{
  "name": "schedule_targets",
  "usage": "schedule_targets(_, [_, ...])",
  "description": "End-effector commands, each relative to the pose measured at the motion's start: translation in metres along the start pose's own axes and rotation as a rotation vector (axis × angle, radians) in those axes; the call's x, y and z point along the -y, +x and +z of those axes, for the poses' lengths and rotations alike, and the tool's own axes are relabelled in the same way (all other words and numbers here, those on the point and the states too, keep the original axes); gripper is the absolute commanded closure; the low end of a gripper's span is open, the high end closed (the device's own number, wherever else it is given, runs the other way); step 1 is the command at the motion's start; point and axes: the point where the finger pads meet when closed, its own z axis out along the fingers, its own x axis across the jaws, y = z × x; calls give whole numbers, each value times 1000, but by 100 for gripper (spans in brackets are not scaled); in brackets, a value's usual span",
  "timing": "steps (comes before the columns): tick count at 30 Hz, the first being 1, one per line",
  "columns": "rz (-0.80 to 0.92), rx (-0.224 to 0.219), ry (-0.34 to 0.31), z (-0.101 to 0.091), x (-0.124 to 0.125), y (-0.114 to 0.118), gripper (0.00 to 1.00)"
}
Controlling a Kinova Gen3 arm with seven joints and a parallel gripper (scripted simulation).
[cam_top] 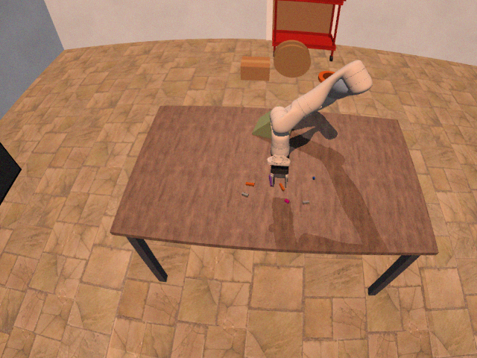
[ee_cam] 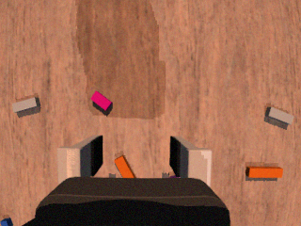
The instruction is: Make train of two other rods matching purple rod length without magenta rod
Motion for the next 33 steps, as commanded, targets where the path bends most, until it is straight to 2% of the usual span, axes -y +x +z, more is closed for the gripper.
schedule_targets(1, [-89,-4,15,-7,1,-8,0])
schedule_targets(8, [-387,-8,12,-10,-6,-29,0])
schedule_targets(10, [-387,-8,12,-10,-6,-29,0])
schedule_targets(25, [-968,-26,-2,-16,-25,-65,0])
schedule_targets(27, [-968,-26,-2,-16,-25,-65,0])
schedule_targets(33, [-1158,-33,-10,-17,-32,-74,0])
